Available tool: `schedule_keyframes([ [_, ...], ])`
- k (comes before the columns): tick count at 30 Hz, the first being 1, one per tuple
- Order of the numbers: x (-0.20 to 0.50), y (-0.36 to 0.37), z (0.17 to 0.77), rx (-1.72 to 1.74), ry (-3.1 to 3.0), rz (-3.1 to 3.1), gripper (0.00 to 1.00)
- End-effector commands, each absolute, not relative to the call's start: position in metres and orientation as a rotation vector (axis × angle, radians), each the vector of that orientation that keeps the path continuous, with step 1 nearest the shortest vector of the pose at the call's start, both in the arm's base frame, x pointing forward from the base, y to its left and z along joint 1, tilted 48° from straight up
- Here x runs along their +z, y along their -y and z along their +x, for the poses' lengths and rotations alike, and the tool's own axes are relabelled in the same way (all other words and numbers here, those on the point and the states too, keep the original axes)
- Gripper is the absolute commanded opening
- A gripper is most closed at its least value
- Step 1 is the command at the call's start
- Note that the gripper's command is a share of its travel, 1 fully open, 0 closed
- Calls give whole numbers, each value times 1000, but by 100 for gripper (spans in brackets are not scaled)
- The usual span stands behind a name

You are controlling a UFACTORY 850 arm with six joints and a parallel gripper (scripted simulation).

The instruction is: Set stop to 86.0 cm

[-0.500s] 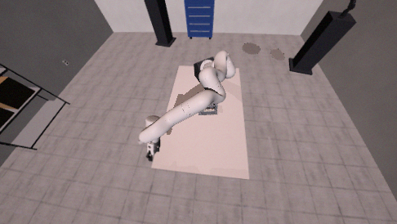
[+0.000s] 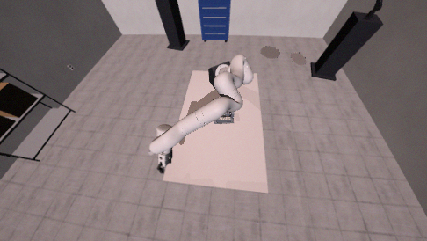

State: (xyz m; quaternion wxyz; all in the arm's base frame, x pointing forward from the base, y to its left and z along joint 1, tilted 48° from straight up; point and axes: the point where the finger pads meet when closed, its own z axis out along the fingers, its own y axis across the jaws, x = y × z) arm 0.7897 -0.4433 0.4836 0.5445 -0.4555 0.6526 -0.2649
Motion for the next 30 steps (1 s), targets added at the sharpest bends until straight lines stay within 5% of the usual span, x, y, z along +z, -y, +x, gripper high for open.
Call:
schedule_keyframes([
  [1, 485, 444, 789, -631, -1547, -1080, 100],
  [30, 505, 457, 771, -631, -1547, -1080, 100],
])
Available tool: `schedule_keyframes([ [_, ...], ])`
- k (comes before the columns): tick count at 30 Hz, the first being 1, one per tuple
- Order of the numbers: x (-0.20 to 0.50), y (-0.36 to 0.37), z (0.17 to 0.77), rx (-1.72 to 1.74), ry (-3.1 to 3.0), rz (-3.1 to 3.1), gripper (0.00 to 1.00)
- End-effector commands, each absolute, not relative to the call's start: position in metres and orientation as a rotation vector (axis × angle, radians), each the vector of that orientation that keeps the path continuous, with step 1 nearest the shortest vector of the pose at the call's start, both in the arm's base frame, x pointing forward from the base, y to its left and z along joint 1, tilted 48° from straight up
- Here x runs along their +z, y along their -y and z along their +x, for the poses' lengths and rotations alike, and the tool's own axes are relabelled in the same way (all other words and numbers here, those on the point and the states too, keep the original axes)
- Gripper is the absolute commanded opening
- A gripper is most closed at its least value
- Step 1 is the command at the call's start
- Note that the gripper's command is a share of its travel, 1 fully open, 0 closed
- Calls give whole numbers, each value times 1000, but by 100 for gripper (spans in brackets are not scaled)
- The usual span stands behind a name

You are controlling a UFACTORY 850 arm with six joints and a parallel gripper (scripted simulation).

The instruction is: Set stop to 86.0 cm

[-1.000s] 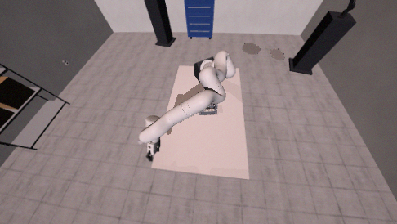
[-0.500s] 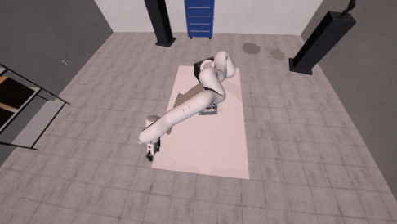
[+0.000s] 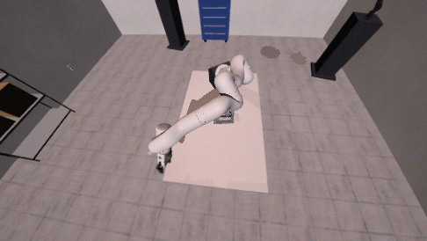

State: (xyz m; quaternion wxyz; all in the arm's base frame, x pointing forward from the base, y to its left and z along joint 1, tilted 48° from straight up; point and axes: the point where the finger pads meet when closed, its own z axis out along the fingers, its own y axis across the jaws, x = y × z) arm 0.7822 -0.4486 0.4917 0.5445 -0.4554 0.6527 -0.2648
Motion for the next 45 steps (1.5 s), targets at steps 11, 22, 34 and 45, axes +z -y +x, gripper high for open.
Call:
schedule_keyframes([
  [11, 543, 481, 736, -631, -1547, -1080, 100],
  [22, 558, 491, 723, -631, -1547, -1080, 100],
  [34, 492, 474, 665, -614, -1606, -1215, 100],
  [45, 438, 448, 611, -579, -1634, -1329, 100],
])
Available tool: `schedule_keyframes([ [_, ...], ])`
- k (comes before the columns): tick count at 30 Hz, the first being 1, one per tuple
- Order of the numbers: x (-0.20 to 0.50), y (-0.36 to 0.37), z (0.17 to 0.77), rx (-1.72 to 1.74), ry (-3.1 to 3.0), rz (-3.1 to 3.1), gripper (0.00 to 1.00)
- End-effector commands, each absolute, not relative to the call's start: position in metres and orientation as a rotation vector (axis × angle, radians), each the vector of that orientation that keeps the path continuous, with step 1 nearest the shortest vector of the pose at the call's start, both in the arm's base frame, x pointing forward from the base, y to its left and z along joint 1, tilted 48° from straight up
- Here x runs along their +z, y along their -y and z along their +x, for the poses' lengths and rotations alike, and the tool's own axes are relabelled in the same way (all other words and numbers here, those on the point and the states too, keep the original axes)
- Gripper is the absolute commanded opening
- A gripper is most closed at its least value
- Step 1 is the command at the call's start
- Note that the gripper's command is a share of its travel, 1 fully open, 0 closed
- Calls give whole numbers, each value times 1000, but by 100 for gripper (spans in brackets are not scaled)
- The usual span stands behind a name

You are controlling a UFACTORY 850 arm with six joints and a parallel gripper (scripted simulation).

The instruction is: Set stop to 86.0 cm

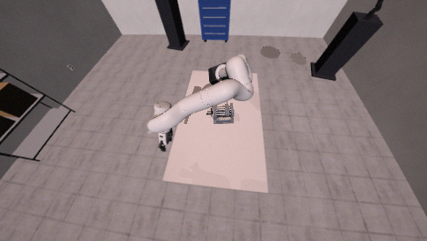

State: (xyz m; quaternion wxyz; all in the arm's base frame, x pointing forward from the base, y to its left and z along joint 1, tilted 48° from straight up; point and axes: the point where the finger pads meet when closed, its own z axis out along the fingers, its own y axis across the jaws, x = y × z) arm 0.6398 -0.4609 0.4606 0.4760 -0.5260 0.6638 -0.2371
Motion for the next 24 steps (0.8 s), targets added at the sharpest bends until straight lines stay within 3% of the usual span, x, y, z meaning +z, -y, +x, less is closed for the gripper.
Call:
schedule_keyframes([
  [1, 418, 435, 589, -561, -1640, -1372, 100],
  [12, 379, 403, 542, -518, -1642, -1460, 100],
  [24, 309, 321, 446, -412, -1607, -1617, 100],
])
